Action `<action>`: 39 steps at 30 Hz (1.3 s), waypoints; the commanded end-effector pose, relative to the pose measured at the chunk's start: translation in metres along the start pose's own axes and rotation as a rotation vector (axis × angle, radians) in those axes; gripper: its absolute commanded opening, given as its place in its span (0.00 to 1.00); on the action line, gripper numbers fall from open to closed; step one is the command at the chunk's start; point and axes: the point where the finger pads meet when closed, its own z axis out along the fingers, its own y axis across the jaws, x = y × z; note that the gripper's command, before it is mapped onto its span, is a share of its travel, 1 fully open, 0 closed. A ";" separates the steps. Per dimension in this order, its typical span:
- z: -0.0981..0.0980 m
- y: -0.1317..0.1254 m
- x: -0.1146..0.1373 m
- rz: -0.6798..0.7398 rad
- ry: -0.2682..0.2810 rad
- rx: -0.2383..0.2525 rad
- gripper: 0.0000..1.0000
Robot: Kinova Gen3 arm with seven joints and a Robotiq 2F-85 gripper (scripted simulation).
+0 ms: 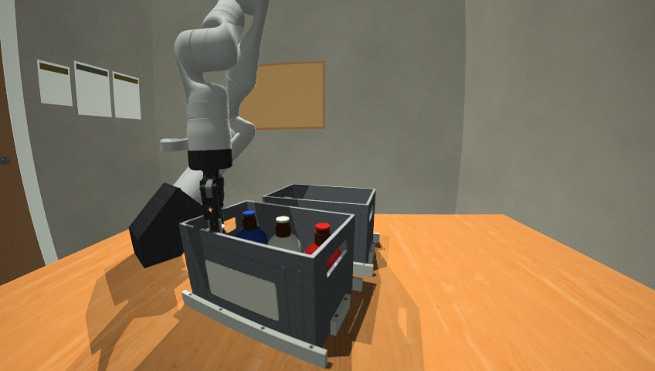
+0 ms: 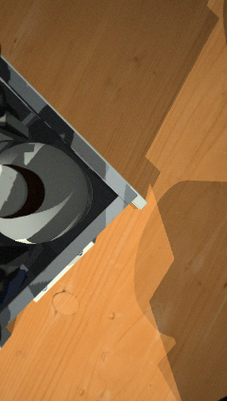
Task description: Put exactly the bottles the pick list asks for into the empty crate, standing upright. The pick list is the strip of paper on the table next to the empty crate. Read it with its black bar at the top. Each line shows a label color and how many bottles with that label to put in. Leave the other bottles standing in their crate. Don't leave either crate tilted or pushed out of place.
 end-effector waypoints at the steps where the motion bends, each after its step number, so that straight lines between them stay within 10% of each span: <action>1: 0.005 0.000 -0.002 -0.001 -0.003 -0.001 0.67; 23: 0.009 0.000 -0.001 0.000 -0.002 -0.002 0.67; 24: 0.004 0.000 -0.001 0.001 -0.003 -0.002 0.48; 39: 0.006 0.000 -0.001 0.000 -0.002 -0.002 0.48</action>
